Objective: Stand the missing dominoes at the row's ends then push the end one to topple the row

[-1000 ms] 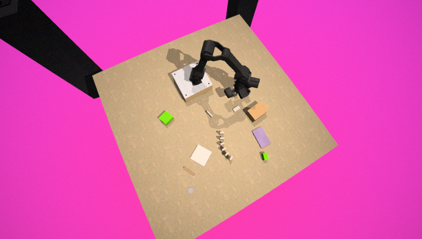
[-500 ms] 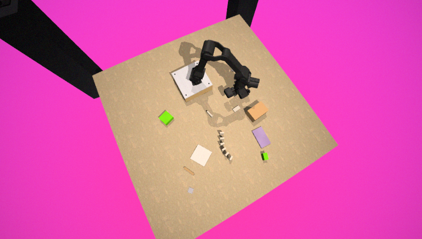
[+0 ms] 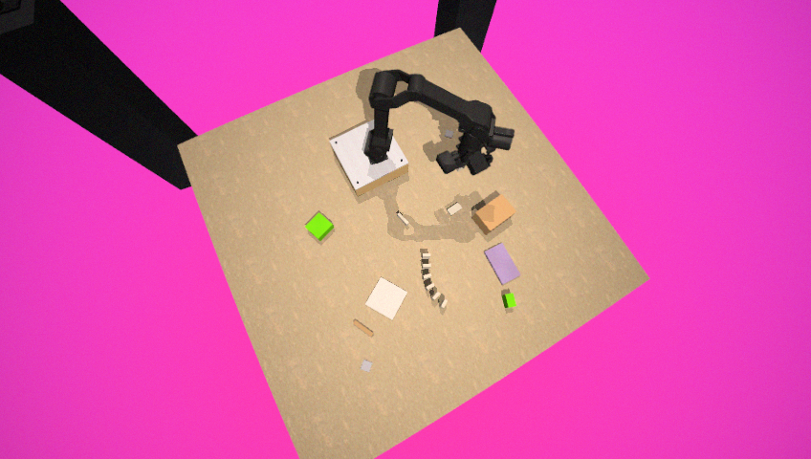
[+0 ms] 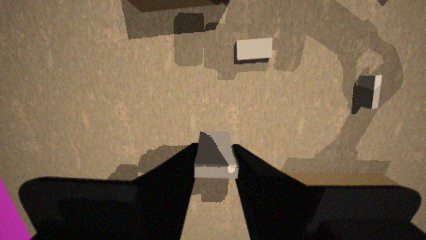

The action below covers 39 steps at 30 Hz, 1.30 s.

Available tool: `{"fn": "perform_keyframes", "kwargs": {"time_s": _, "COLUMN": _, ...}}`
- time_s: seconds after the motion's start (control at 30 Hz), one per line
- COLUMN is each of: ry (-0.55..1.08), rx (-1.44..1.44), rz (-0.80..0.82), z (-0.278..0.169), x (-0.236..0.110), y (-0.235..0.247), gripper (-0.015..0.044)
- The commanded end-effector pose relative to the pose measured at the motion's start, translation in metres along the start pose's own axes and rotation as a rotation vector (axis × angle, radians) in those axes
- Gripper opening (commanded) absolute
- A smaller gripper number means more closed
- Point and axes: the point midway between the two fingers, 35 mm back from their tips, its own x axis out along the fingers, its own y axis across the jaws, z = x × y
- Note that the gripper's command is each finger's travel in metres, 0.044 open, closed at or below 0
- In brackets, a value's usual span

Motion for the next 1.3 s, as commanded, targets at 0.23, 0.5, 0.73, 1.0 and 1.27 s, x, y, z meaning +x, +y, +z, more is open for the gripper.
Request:
{"fn": "perform_keyframes", "kwargs": {"time_s": 0.23, "ry": 0.003, "rx": 0.049, "rz": -0.002, "z": 0.020, "x": -0.024, "y": -0.020, "gripper": 0.0107}}
{"fn": "perform_keyframes", "kwargs": {"time_s": 0.5, "ry": -0.001, "rx": 0.232, "rz": -0.003, "z": 0.099, "x": -0.025, "y": -0.092, "gripper": 0.0107}}
{"fn": "perform_keyframes", "kwargs": {"time_s": 0.73, "ry": -0.009, "rx": 0.432, "rz": -0.014, "z": 0.156, "x": -0.027, "y": -0.192, "gripper": 0.0107}}
{"fn": "perform_keyframes", "kwargs": {"time_s": 1.0, "ry": -0.009, "rx": 0.478, "rz": -0.019, "z": 0.165, "x": -0.023, "y": -0.217, "gripper": 0.0107}}
{"fn": "perform_keyframes", "kwargs": {"time_s": 1.27, "ry": -0.008, "rx": 0.480, "rz": -0.020, "z": 0.170, "x": 0.023, "y": -0.218, "gripper": 0.0107}}
